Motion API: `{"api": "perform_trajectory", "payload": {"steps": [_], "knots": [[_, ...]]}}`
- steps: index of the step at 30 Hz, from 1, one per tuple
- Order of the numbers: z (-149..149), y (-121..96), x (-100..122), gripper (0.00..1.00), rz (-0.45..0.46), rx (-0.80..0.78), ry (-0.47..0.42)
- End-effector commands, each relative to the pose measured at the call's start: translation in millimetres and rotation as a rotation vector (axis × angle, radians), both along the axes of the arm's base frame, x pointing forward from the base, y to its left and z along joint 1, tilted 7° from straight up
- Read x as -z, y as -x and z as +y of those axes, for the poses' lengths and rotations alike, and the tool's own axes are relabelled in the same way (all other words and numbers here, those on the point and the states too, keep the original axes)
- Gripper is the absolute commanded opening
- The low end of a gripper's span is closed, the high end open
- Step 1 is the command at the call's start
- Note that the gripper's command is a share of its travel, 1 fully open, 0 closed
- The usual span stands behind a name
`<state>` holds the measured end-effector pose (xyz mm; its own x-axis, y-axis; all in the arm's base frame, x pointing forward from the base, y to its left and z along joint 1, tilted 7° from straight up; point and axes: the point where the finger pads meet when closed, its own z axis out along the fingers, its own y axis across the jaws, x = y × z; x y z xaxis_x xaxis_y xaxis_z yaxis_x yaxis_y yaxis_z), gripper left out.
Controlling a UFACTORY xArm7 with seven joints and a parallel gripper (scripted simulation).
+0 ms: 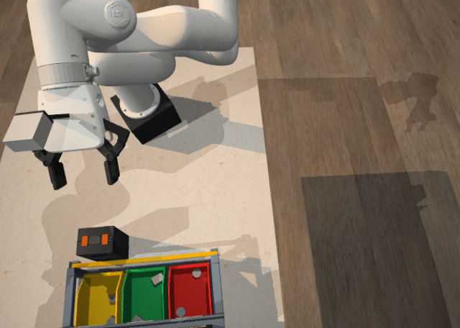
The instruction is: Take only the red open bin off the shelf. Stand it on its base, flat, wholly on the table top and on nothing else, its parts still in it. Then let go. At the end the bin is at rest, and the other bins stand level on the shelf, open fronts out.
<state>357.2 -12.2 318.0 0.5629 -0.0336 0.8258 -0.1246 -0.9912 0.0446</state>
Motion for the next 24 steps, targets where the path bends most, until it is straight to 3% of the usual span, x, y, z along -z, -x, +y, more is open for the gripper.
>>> {"api": "perform_trajectory", "payload": {"steps": [1,8,9,13,24], "knots": [[20.2,14.9,2.2,1.0,-0.135,-0.002,0.032],[20.2,14.9,2.2,1.0,-0.135,-0.002,0.032],[4.5,2.8,-0.2,1.0,-0.028,-0.001,0.007],[20.2,14.8,2.2,1.0,-0.135,-0.002,0.032],[20.2,14.8,2.2,1.0,-0.135,-0.002,0.032]]}}
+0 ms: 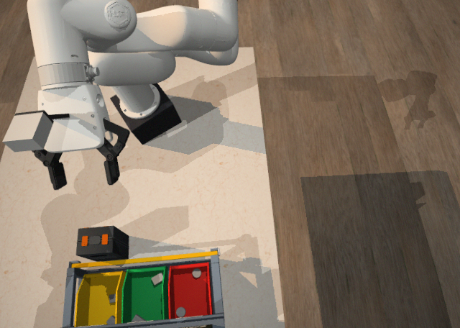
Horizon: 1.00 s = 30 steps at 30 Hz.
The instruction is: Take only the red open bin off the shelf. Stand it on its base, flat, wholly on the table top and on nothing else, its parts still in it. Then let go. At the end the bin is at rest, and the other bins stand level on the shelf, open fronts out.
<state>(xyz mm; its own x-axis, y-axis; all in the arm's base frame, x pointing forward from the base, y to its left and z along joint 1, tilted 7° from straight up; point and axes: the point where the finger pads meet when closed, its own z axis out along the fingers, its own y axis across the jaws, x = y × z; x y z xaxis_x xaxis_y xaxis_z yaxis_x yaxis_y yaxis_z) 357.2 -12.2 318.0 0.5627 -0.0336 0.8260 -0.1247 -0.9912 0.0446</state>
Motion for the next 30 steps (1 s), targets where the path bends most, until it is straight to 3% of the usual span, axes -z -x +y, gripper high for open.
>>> {"api": "perform_trajectory", "payload": {"steps": [1,2,6,18,19,23,30], "knots": [[20.2,14.8,2.2,1.0,-0.135,-0.002,0.031],[4.5,2.8,-0.2,1.0,-0.028,-0.001,0.006],[20.3,14.7,2.1,1.0,-0.135,-0.002,0.031],[20.3,14.7,2.1,1.0,-0.135,-0.002,0.031],[4.5,2.8,-0.2,1.0,-0.029,-0.001,0.007],[20.3,14.6,2.1,1.0,-0.135,-0.002,0.031],[20.3,14.6,2.1,1.0,-0.135,-0.002,0.031]]}}
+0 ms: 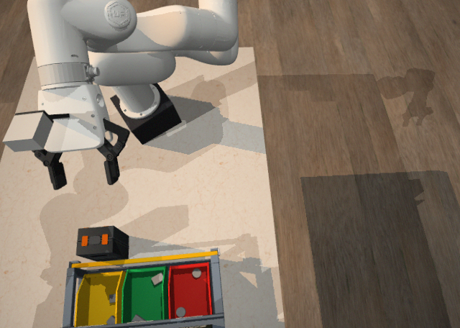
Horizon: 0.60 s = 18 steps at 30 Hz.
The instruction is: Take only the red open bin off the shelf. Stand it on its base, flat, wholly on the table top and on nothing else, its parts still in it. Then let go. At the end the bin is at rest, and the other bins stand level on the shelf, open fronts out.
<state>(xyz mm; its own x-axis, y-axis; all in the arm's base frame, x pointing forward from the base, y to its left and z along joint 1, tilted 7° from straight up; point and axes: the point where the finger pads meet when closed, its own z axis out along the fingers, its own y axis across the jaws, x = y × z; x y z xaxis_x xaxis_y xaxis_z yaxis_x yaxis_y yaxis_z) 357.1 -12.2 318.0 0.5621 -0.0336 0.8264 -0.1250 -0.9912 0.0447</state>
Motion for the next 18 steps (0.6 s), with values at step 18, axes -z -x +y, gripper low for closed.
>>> {"api": "perform_trajectory", "payload": {"steps": [18], "knots": [[20.4,14.5,2.1,1.0,-0.134,-0.002,0.031]]}}
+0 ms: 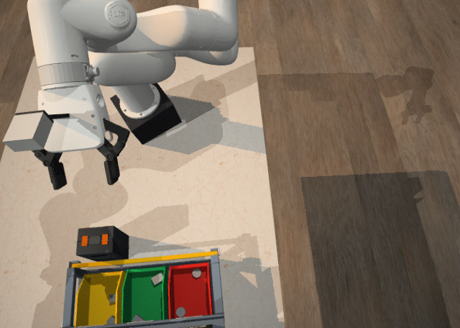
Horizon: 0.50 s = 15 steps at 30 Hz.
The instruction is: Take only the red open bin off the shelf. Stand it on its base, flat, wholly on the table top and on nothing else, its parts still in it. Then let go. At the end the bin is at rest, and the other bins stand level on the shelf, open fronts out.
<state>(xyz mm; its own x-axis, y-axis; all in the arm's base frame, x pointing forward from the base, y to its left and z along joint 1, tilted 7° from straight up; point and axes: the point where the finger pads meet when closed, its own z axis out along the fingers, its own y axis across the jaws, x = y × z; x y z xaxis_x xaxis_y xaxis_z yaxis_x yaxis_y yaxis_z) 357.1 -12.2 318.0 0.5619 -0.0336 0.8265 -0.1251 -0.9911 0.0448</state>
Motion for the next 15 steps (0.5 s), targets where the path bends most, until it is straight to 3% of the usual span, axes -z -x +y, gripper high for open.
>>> {"api": "perform_trajectory", "payload": {"steps": [1,4,5,9,15], "knots": [[20.4,14.5,2.1,1.0,-0.134,-0.002,0.031],[20.4,14.5,2.1,1.0,-0.134,-0.002,0.031],[4.5,2.7,-0.2,1.0,-0.028,-0.001,0.006],[20.4,14.4,2.1,1.0,-0.134,-0.002,0.031],[20.4,14.4,2.1,1.0,-0.134,-0.002,0.031]]}}
